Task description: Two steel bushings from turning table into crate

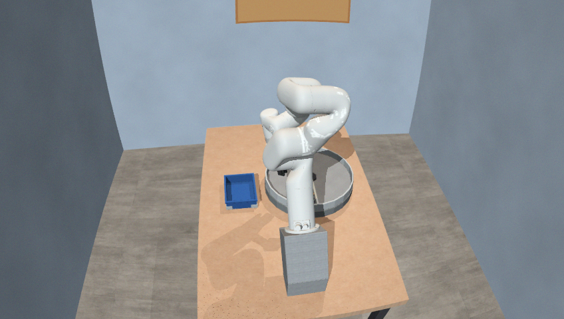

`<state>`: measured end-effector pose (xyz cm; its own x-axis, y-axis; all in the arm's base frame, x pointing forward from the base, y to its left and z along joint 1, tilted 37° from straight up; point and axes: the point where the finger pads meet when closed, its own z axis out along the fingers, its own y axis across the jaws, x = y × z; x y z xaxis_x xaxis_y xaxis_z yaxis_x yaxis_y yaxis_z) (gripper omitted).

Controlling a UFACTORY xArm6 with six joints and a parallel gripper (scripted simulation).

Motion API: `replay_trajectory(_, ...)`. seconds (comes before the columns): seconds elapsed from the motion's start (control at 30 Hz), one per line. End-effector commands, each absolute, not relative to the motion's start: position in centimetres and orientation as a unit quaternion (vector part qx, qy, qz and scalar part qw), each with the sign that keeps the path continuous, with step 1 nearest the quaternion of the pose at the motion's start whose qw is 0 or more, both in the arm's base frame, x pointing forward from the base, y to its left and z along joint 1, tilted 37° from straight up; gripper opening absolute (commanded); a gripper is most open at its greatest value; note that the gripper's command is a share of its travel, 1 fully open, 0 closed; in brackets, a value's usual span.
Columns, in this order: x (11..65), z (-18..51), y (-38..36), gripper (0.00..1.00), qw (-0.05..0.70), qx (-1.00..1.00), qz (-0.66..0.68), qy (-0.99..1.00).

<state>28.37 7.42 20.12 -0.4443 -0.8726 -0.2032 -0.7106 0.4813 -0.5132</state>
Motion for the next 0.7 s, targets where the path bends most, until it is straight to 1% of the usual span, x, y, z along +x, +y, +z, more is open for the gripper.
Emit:
replay_trajectory(0.0, 29.5, 18.9, 5.2, 0.13, 0.175, -0.499, -0.236, 0.815)
replay_trajectory(0.43, 31.2, 16.5, 1.3, 0.13, 0.082, -0.534, -0.329, 0.775)
replay_trajectory(0.5, 31.2, 16.5, 1.3, 0.13, 0.082, -0.534, -0.329, 0.775)
replay_trajectory(0.67, 31.8, 15.4, -0.6, 0.13, 0.038, -0.547, -0.369, 0.750)
